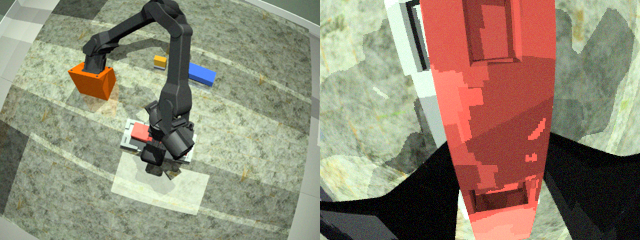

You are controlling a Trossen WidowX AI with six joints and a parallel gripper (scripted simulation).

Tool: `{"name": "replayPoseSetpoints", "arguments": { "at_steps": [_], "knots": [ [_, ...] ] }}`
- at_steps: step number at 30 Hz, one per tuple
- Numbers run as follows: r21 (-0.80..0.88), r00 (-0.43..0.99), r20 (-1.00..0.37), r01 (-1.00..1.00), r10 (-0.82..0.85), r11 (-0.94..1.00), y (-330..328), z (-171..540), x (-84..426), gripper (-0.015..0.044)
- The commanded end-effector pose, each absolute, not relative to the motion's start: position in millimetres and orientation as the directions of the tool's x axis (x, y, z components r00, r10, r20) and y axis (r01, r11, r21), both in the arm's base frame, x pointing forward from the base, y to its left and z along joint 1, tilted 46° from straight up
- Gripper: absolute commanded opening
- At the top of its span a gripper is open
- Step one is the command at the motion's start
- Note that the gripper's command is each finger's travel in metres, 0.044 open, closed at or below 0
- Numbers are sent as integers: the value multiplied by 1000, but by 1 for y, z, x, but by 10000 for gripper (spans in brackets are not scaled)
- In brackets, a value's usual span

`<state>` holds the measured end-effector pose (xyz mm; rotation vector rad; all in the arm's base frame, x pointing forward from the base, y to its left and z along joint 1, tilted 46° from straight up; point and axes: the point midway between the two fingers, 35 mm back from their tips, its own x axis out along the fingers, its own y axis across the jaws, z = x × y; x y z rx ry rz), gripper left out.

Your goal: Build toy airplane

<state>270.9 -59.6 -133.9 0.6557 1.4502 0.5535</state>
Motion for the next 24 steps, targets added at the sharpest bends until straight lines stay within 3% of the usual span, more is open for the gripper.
{"name": "replayPoseSetpoints", "arguments": {
  "at_steps": [1, 10, 15, 24],
  "knots": [
    [706, 54, -708, 55, 704, 706, -55, -138, 270, 196],
    [703, 52, -711, 48, 701, 709, -56, -137, 270, 162],
    [703, 52, -711, 48, 701, 709, -56, -137, 270, 31],
    [703, 52, -711, 48, 701, 709, -56, -137, 270, 267]
  ]
}}
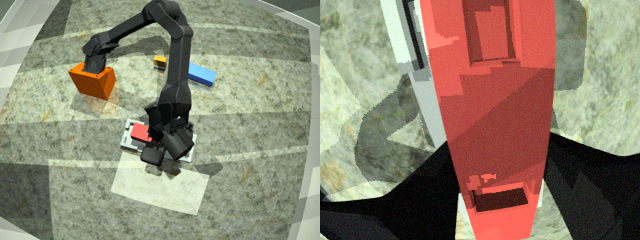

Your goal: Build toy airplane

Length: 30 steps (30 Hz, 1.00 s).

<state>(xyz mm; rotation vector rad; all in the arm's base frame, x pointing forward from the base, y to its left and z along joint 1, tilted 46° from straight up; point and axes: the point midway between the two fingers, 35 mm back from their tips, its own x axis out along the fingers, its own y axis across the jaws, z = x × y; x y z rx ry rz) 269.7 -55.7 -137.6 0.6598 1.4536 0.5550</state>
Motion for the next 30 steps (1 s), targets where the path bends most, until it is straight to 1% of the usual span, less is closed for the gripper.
{"name": "replayPoseSetpoints", "arguments": {
  "at_steps": [1, 6, 7, 14, 21, 30],
  "knots": [
    [703, 52, -711, 48, 701, 709, -56, -137, 270, 294],
    [703, 52, -711, 48, 701, 709, -56, -137, 270, 425],
    [703, 52, -711, 48, 701, 709, -56, -137, 270, 440],
    [703, 52, -711, 49, 701, 710, -58, -136, 270, 440],
    [703, 53, -711, 56, 701, 709, -130, -64, 264, 440],
    [703, 54, -711, 67, 701, 708, -135, -64, 267, 440]
  ]
}}
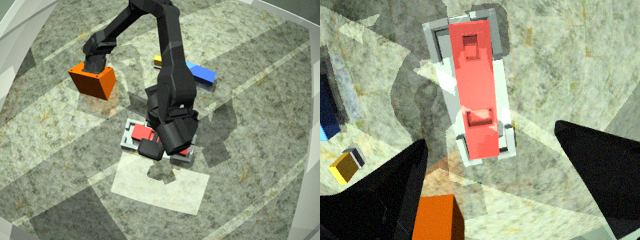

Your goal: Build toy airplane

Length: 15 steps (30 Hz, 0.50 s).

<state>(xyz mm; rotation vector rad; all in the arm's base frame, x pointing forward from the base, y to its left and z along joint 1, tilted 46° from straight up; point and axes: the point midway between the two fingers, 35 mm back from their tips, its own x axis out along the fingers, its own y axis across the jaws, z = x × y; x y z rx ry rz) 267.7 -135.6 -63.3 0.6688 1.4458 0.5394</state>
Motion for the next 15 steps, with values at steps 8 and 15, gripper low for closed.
{"name": "replayPoseSetpoints", "arguments": {
  "at_steps": [8, 15],
  "knots": [
    [694, 52, -719, 107, 693, 712, -124, -49, 280, 440],
    [677, 52, -735, 100, 676, 729, -44, 28, 320, 440]
  ]
}}
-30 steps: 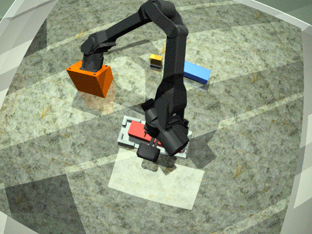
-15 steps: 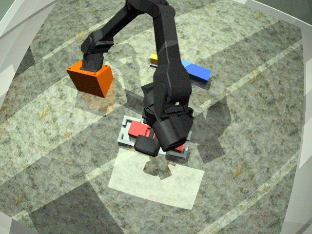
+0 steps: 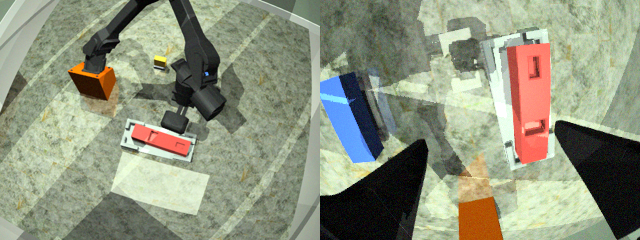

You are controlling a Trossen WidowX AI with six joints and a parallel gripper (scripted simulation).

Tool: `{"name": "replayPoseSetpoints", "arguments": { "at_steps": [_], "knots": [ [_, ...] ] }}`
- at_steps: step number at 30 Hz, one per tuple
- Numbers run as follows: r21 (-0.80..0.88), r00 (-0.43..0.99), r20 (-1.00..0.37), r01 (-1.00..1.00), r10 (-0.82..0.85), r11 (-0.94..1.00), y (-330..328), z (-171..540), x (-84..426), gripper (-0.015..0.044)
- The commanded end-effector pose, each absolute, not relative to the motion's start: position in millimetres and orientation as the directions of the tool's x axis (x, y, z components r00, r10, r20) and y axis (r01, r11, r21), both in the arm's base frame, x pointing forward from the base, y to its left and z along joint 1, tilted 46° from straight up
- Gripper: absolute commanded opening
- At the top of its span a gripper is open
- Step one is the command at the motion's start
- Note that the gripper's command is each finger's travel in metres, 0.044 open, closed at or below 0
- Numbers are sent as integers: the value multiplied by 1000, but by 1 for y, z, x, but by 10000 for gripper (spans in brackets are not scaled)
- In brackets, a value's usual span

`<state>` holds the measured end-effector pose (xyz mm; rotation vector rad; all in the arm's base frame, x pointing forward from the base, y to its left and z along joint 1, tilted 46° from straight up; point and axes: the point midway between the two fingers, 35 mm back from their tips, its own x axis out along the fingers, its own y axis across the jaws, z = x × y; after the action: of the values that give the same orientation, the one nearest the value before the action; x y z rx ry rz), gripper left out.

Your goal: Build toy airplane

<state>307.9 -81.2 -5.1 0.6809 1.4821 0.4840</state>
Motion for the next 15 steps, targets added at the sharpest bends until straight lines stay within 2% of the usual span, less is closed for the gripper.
{"name": "replayPoseSetpoints", "arguments": {
  "at_steps": [1, 8, 15],
  "knots": [
    [678, 54, -734, 102, 677, 728, -31, 40, 324, 440],
    [710, 55, -703, 106, 709, 696, 61, 115, 322, 440],
    [711, 54, -702, 106, 710, 695, 65, 115, 322, 440]
  ]
}}
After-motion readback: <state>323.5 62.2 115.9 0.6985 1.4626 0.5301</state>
